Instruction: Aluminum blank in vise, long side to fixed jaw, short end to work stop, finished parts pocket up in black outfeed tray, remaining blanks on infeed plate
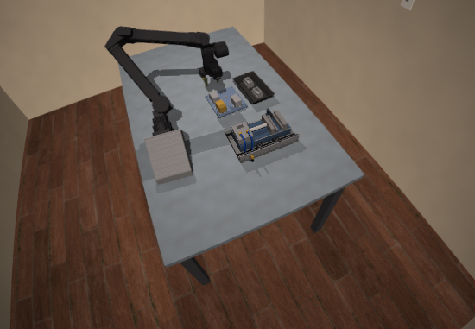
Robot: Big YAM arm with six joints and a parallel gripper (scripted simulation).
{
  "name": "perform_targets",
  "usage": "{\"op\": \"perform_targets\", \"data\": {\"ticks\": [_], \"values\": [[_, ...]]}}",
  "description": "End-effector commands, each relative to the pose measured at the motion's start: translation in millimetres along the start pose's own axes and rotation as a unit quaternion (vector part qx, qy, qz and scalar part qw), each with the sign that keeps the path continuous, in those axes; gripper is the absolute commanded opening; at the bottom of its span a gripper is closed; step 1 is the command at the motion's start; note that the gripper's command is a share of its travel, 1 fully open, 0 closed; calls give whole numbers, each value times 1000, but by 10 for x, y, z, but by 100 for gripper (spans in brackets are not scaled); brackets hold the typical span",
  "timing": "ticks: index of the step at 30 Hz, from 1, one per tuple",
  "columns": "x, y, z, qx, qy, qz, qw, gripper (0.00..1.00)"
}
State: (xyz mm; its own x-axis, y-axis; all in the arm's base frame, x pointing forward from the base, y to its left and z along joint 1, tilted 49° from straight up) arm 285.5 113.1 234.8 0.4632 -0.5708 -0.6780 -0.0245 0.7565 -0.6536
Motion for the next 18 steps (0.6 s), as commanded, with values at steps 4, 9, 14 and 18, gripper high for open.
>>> {"op": "perform_targets", "data": {"ticks": [4,9,14,18], "values": [[-32,293,-5,-4,11,1,1000,64],[-18,484,-9,-6,14,1,1000,64],[-15,576,-11,-7,15,1,1000,64],[-12,671,-14,-7,15,1,1000,64]]}}
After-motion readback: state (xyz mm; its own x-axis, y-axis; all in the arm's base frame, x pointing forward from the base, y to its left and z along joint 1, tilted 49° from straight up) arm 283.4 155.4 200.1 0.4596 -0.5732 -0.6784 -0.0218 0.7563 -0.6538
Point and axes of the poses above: the point where the finger pads meet when closed, its own y axis out along the fingers, its own z axis across the jaws, x = y × z, the point moved 5 cm from there along -y, back along the fingers, and after that the axes turned 15 degrees about -y, right-handed, at the moved point
